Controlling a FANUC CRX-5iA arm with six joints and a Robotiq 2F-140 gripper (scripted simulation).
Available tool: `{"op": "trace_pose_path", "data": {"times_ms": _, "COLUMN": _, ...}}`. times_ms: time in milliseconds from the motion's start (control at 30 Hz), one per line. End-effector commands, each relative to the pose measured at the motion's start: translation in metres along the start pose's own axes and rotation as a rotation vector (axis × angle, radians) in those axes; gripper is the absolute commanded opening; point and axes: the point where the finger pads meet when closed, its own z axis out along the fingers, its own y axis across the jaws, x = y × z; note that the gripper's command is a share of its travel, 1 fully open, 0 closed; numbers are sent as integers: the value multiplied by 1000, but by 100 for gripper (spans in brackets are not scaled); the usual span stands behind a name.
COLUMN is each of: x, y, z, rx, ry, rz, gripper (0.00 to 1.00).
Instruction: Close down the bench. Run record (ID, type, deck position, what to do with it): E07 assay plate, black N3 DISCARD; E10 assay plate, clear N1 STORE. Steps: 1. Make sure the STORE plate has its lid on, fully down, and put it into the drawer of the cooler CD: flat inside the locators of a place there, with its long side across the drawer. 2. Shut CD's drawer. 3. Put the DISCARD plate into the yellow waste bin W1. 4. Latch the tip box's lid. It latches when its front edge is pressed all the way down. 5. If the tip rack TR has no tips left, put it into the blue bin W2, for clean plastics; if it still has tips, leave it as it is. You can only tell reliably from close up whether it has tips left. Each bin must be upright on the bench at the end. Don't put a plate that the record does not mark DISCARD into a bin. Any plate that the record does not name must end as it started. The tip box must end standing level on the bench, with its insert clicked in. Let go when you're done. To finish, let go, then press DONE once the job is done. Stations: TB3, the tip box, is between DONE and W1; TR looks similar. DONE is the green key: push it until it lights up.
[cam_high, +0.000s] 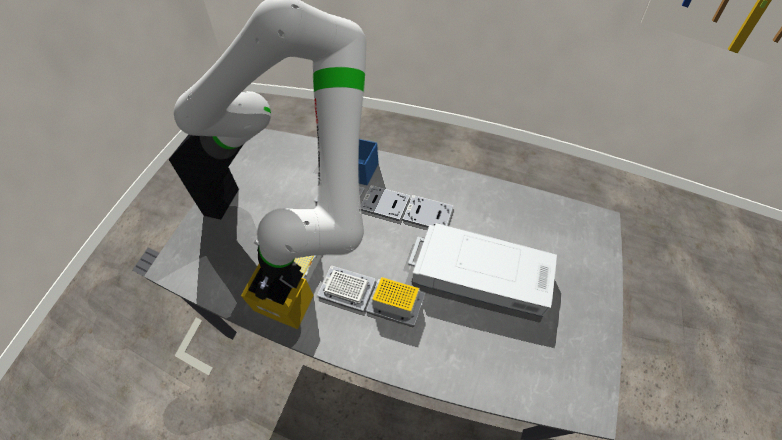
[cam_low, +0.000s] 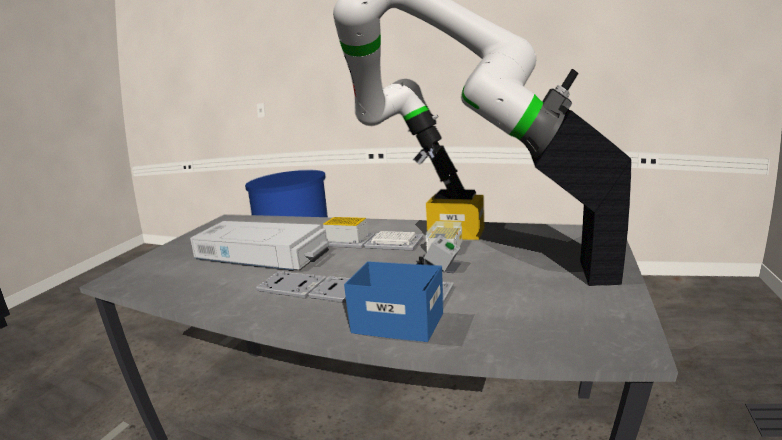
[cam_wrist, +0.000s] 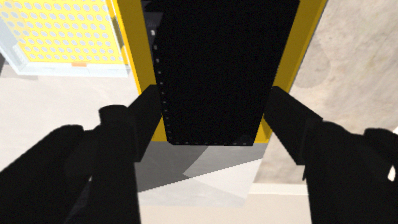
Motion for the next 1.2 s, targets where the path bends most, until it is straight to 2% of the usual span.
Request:
{"op": "trace_pose_path", "data": {"times_ms": 0, "x": 1, "y": 0, "z": 3, "rx": -1, "ry": 0, "rz": 0, "gripper": 10}}
{"op": "trace_pose_path", "data": {"times_ms": 800, "x": 13, "y": 1, "z": 27, "rx": -1, "ry": 0, "rz": 0, "gripper": 10}}
{"op": "trace_pose_path", "data": {"times_ms": 1167, "x": 13, "y": 0, "z": 27, "rx": -1, "ry": 0, "rz": 0, "gripper": 10}}
